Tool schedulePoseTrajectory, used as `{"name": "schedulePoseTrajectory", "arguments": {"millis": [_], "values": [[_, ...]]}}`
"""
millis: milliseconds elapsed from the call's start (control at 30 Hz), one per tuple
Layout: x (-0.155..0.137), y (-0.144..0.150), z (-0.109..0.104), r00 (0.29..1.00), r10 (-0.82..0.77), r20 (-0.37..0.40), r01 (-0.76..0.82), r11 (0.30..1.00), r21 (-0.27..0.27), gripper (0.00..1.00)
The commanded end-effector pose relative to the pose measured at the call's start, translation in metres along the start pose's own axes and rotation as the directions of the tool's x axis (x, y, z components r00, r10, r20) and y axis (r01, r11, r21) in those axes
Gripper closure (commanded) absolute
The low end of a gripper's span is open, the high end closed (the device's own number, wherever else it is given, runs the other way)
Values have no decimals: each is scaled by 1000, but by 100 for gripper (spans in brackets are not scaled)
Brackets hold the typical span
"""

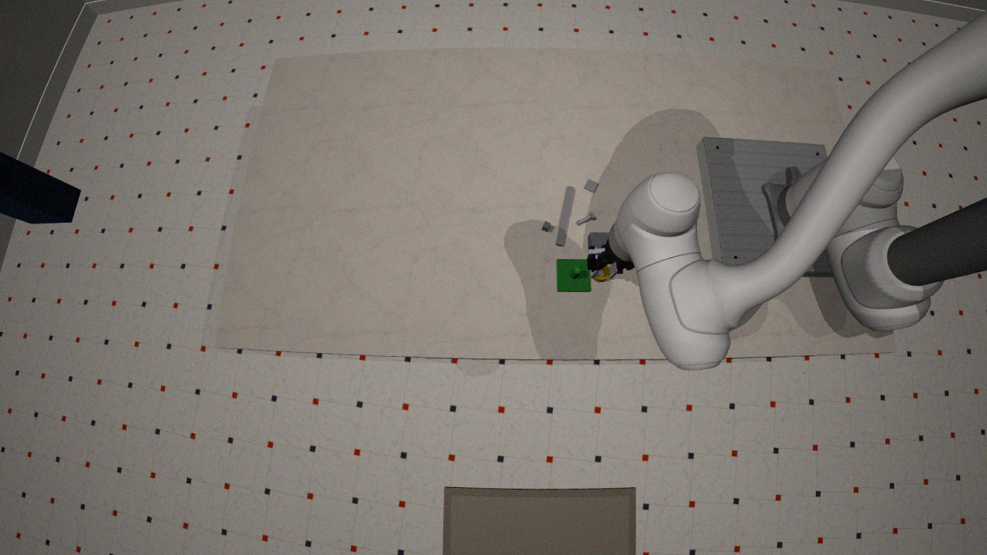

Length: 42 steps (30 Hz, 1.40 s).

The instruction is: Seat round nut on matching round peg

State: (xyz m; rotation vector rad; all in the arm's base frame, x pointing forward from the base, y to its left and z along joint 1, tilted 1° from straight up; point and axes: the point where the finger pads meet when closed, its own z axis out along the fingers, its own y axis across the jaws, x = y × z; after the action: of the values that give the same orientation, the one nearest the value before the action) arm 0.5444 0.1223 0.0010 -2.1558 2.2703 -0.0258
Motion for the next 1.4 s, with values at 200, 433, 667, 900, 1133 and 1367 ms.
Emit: {"name": "schedulePoseTrajectory", "arguments": {"millis": [200,433,667,900,1133,1367], "values": [[0,0,-6,1000,0,0,0,1000,0,100],[0,1,-36,1000,0,0,0,1000,0,100],[0,2,-49,1000,0,0,0,1000,0,100],[0,2,-60,1000,0,0,0,1000,0,100],[-1,-12,-71,1000,0,0,0,1000,0,100],[-5,-66,-71,1000,0,0,0,1000,0,100]]}}
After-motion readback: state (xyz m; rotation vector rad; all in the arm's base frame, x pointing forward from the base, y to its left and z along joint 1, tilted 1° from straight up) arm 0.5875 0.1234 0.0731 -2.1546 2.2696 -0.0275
